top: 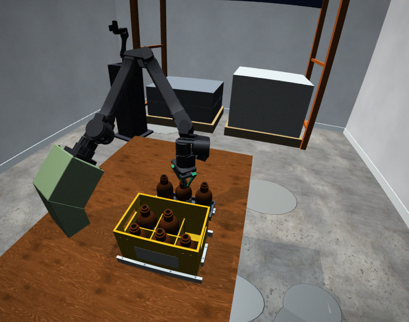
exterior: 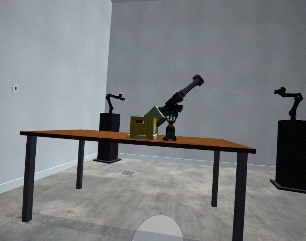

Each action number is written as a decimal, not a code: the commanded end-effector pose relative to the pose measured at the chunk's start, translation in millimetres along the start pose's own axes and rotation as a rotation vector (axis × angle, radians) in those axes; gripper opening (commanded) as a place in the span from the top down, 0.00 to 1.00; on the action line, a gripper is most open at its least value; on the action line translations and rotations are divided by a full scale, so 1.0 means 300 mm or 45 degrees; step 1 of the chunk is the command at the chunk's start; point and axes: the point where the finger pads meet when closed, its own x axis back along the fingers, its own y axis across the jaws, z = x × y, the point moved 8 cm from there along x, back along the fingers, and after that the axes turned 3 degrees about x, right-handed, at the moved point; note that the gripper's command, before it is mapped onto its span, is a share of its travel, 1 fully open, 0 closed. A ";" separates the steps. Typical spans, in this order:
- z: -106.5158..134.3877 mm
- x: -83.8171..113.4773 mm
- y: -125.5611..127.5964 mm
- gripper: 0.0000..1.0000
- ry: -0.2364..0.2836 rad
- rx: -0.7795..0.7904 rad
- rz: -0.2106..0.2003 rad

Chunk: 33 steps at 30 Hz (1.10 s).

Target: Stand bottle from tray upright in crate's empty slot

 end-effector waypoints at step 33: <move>-0.005 -0.009 0.001 1.00 -0.001 -0.001 -0.002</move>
